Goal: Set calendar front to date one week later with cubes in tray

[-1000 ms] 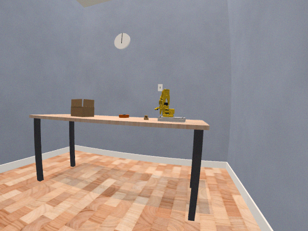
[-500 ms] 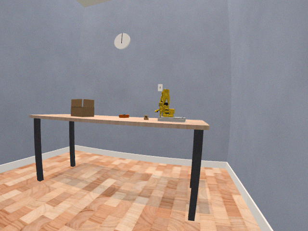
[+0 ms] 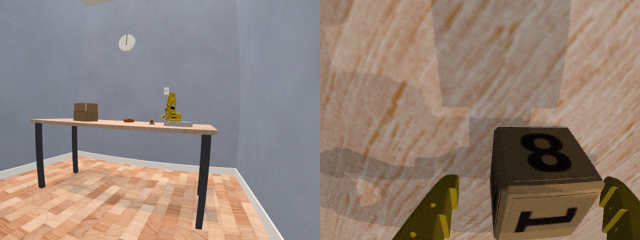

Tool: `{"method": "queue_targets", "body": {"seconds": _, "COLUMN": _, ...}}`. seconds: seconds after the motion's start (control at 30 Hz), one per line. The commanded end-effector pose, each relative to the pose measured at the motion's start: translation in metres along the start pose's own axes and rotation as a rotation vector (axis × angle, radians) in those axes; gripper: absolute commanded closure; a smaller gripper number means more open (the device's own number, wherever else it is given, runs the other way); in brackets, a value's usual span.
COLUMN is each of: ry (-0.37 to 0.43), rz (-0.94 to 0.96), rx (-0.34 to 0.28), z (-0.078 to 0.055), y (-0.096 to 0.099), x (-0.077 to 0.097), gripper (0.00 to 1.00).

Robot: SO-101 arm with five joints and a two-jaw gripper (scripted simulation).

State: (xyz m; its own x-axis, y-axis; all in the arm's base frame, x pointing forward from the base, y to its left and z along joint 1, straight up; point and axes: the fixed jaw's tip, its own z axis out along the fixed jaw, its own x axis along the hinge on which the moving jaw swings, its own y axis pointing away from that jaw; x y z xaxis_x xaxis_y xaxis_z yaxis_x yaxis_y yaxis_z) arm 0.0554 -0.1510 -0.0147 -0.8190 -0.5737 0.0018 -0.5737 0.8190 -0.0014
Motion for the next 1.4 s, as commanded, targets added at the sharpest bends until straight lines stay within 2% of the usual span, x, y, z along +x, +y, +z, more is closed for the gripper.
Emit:
{"method": "queue_targets", "body": {"seconds": 0.0, "ry": -0.006, "rz": 0.003, "rx": -0.019, "z": 0.0039, "y": 0.0037, "x": -0.0024, "gripper": 0.65}}
{"method": "queue_targets", "body": {"seconds": 0.67, "ry": -0.006, "rz": 0.003, "rx": -0.019, "z": 0.0039, "y": 0.0013, "x": -0.0024, "gripper": 0.68}}
{"method": "queue_targets", "body": {"seconds": 1.37, "ry": -0.006, "rz": 0.003, "rx": -0.019, "z": 0.0041, "y": -0.0063, "x": -0.0024, "gripper": 0.79}}
